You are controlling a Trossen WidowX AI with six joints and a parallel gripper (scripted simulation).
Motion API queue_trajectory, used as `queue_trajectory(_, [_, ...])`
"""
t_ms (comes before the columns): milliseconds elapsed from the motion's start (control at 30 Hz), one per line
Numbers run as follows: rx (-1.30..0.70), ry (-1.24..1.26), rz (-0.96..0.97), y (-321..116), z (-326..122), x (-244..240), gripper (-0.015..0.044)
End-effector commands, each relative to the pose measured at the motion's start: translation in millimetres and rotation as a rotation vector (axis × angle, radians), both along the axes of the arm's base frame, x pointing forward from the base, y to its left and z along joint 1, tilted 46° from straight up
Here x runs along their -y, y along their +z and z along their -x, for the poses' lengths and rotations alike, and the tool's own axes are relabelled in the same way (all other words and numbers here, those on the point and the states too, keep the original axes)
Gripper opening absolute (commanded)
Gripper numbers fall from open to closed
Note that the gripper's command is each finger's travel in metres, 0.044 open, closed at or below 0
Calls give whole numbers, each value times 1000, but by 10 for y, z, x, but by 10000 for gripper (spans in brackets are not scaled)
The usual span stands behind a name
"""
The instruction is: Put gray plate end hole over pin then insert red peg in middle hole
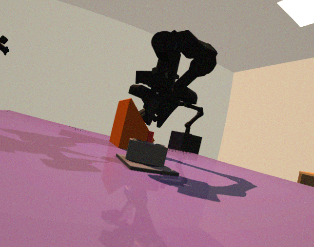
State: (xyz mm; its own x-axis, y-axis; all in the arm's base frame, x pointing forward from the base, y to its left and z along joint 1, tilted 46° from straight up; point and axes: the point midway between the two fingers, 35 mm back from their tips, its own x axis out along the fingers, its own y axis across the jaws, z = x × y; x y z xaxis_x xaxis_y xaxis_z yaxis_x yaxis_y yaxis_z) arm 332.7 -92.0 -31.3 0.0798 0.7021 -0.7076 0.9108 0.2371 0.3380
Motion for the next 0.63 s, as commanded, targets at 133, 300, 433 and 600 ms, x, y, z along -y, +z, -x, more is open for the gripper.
queue_trajectory(133, [3,-2,-1,45,6,40,150])
queue_trajectory(300, [3,-2,0,71,8,54,150])
queue_trajectory(433, [3,-2,0,92,9,65,150])
queue_trajectory(600, [3,-2,0,119,9,77,150])
